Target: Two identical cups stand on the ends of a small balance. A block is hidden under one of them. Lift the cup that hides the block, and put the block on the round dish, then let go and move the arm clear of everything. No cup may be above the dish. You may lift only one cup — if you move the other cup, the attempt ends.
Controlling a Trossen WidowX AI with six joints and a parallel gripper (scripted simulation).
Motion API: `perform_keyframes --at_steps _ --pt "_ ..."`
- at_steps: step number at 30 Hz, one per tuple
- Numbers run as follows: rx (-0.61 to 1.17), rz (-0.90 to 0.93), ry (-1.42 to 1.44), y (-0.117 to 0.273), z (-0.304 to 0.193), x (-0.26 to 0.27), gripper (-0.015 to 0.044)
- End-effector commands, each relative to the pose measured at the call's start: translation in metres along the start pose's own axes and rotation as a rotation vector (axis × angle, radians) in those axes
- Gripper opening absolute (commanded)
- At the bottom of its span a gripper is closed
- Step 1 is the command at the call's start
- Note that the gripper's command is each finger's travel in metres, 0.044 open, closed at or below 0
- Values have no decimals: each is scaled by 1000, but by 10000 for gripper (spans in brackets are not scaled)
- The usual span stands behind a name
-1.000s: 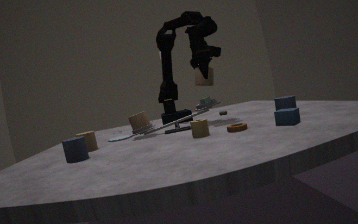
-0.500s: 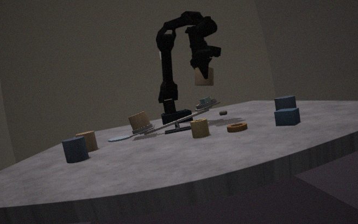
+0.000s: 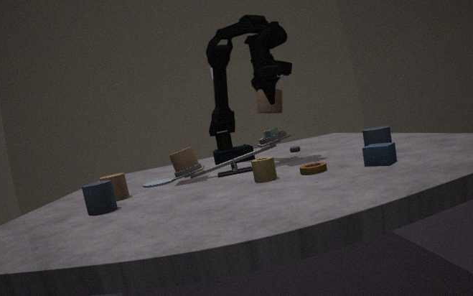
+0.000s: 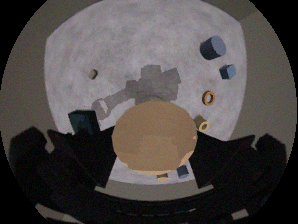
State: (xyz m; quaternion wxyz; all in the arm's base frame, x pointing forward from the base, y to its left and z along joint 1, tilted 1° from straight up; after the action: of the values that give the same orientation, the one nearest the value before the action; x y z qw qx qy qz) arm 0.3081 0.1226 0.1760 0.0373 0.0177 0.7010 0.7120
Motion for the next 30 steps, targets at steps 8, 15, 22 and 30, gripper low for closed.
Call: perform_keyframes --at_steps 8,15,22,30 --pt "-1 -1 0 0 0 0 0" --pt "-4 -1 1 -24 32 16 0" --pt "-10 1 3 -62 76 53 0" --pt "-15 3 4 -91 103 89 0"
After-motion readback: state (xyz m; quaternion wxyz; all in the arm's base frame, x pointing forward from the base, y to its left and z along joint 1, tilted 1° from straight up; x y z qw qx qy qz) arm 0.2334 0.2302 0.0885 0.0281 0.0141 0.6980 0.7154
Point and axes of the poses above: the point midway between the two fingers, 35 mm back from their tips, its own y axis back along the fingers, its own x axis across the jaws, z = x × y, the point moved 1 cm from there along y, back along the fingers
